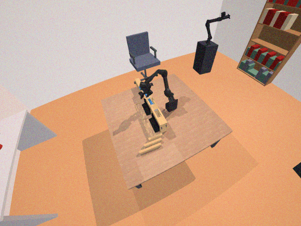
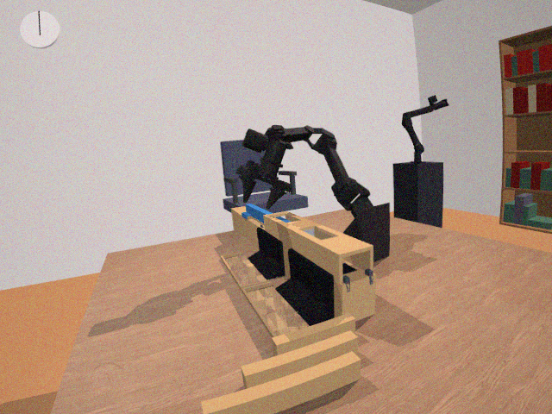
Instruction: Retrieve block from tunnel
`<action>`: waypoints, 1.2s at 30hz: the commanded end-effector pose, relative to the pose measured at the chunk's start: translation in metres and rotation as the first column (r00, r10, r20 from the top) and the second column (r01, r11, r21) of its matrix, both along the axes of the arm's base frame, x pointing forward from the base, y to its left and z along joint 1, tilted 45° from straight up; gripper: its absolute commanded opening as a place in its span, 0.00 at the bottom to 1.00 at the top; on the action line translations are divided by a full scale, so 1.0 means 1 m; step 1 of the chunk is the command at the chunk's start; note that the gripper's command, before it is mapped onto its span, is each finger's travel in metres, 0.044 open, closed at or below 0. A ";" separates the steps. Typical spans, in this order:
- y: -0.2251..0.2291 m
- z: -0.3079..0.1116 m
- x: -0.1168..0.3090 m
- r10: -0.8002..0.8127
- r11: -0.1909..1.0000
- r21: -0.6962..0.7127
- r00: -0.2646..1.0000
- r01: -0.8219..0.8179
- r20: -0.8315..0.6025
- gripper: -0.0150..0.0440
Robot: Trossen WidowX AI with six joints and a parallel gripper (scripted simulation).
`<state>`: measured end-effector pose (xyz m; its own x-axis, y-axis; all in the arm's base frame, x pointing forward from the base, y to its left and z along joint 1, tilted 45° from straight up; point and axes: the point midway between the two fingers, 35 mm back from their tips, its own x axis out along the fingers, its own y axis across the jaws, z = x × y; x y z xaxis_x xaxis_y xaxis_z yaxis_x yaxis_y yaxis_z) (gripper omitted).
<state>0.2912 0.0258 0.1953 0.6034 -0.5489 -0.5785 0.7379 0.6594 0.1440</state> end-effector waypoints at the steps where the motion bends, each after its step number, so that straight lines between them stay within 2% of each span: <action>1: -0.041 0.023 -0.013 -0.140 0.990 0.026 0.988 0.139 0.070 1.00; 5: -0.087 0.019 -0.040 -0.354 0.935 0.044 0.931 0.351 0.086 1.00; 7: -0.094 0.018 -0.045 -0.389 0.921 0.047 0.917 0.386 0.089 1.00; 36: -0.119 -0.008 -0.037 -0.389 0.921 0.046 0.917 0.386 0.091 1.00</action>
<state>0.2540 -0.0909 0.1910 0.4006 -0.7373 -0.5439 0.9162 0.3152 0.2475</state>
